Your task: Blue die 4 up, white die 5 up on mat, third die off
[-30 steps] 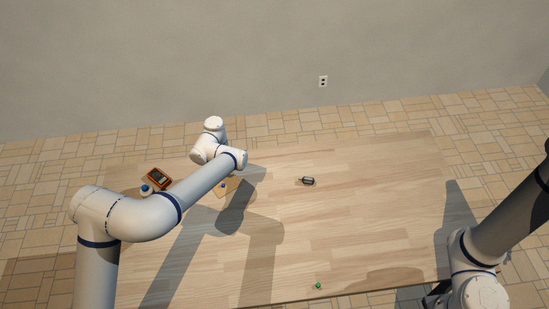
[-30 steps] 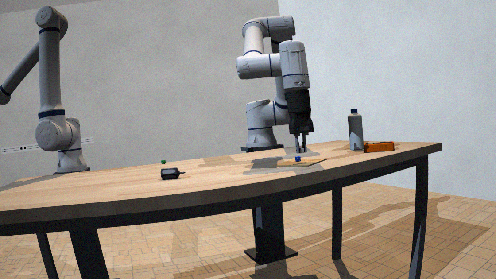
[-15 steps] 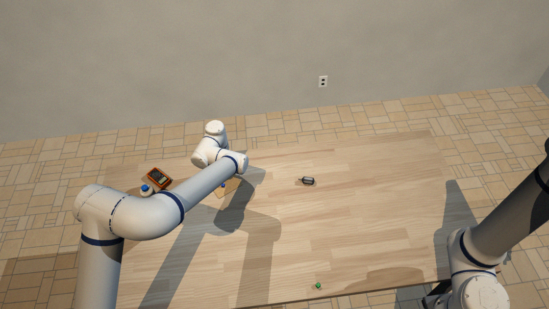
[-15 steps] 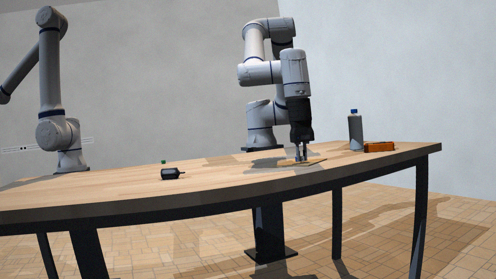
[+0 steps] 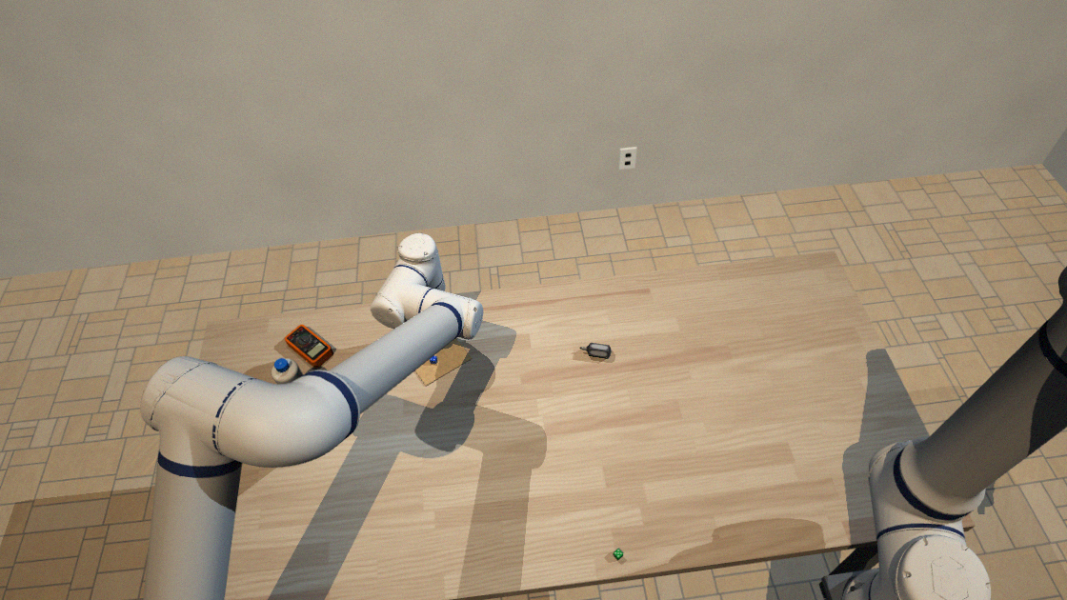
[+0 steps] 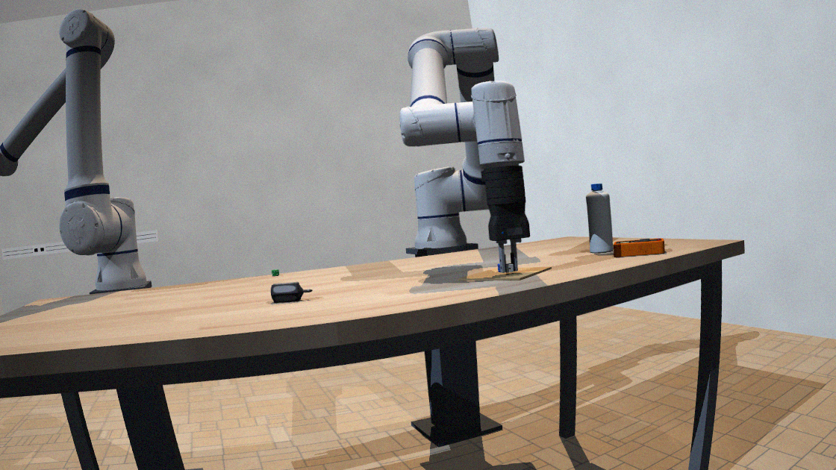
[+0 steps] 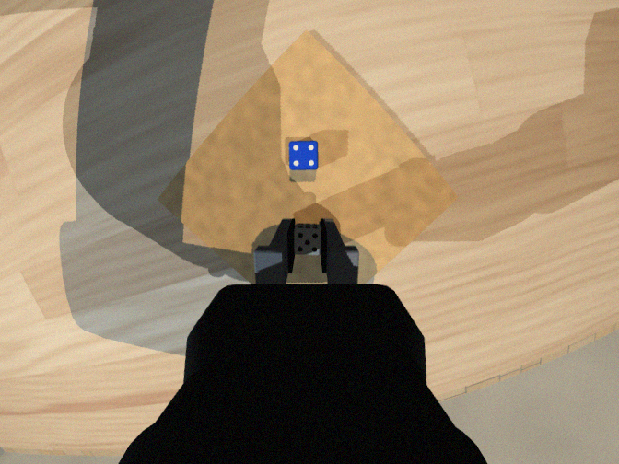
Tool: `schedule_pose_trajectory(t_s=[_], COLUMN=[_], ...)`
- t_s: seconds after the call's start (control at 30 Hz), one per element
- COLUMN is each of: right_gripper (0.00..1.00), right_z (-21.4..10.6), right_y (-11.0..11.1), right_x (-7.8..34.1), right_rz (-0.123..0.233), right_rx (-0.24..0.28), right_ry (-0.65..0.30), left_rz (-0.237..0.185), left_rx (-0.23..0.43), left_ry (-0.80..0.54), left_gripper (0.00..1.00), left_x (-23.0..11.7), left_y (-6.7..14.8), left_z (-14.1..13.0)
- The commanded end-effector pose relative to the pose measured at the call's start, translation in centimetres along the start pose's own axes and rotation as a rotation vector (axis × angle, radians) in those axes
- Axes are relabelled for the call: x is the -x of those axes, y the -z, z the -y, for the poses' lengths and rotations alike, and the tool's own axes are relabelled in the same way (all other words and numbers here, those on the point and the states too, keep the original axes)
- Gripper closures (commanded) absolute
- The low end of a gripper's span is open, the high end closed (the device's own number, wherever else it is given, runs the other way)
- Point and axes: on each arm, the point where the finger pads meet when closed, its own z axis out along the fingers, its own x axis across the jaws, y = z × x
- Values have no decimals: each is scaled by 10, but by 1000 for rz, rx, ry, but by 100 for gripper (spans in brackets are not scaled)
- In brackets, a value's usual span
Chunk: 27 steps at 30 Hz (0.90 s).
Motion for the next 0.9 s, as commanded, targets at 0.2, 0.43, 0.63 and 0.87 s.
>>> schedule_pose_trajectory(t_s=[0.2, 0.43, 0.63, 0.87], right_gripper=[0, 0, 0, 0], right_z=[-1, -1, -1, -1], right_y=[1, 1, 1, 1], right_x=[0, 0, 0, 0], right_rz=[0, 0, 0, 0], right_rx=[2, 2, 2, 2], right_ry=[0, 0, 0, 0], left_rz=[0, 0, 0, 0], left_rx=[2, 2, 2, 2], left_ry=[0, 0, 0, 0], left_gripper=[66, 66, 66, 66], left_x=[0, 0, 0, 0], left_y=[1, 0, -1, -2], left_z=[-1, -1, -1, -1])
